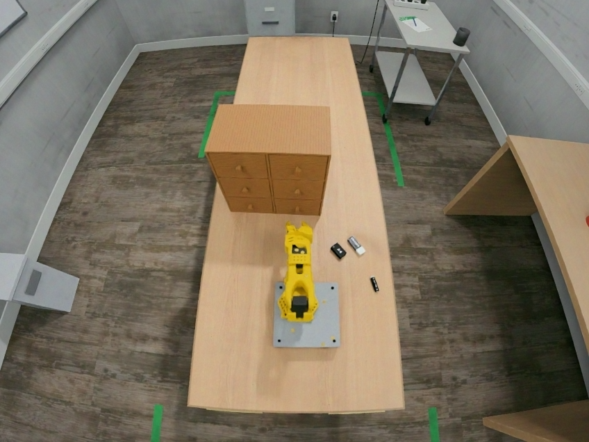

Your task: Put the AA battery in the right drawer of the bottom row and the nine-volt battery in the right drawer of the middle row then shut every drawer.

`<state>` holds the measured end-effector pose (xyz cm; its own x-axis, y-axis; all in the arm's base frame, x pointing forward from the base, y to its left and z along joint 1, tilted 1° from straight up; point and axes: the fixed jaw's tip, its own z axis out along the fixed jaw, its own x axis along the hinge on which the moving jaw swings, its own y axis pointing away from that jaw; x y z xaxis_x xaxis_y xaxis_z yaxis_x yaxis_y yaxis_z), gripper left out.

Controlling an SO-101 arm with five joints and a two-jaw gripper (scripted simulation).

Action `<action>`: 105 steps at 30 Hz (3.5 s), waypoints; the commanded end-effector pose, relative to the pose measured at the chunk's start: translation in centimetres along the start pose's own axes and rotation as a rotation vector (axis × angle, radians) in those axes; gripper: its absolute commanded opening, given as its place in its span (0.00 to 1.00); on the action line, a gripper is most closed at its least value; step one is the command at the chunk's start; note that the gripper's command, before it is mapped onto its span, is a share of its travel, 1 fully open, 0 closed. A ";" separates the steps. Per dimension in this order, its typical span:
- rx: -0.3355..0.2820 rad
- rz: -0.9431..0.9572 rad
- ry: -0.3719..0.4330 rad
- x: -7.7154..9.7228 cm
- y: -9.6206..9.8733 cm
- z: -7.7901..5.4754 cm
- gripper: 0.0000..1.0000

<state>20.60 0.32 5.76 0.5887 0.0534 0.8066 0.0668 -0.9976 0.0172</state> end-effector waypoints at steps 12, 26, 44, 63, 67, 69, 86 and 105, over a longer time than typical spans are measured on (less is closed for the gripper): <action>-0.013 0.002 0.104 2.6 0.4 2.2 0.21; -0.015 0.003 0.123 3.1 0.4 2.5 0.21; -0.012 0.004 0.014 -0.6 0.3 4.7 0.21; -0.013 0.005 0.014 -0.6 0.4 4.7 0.21; -0.014 0.006 0.014 -0.5 0.4 4.7 0.21; -0.015 0.006 0.014 -0.5 0.4 4.7 0.21; -0.018 0.009 0.014 -0.4 0.5 4.8 0.21; -0.019 0.009 0.014 -0.5 0.5 4.8 0.21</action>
<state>24.05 0.15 2.44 0.5828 0.0445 0.8114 0.0521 -0.9985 0.0173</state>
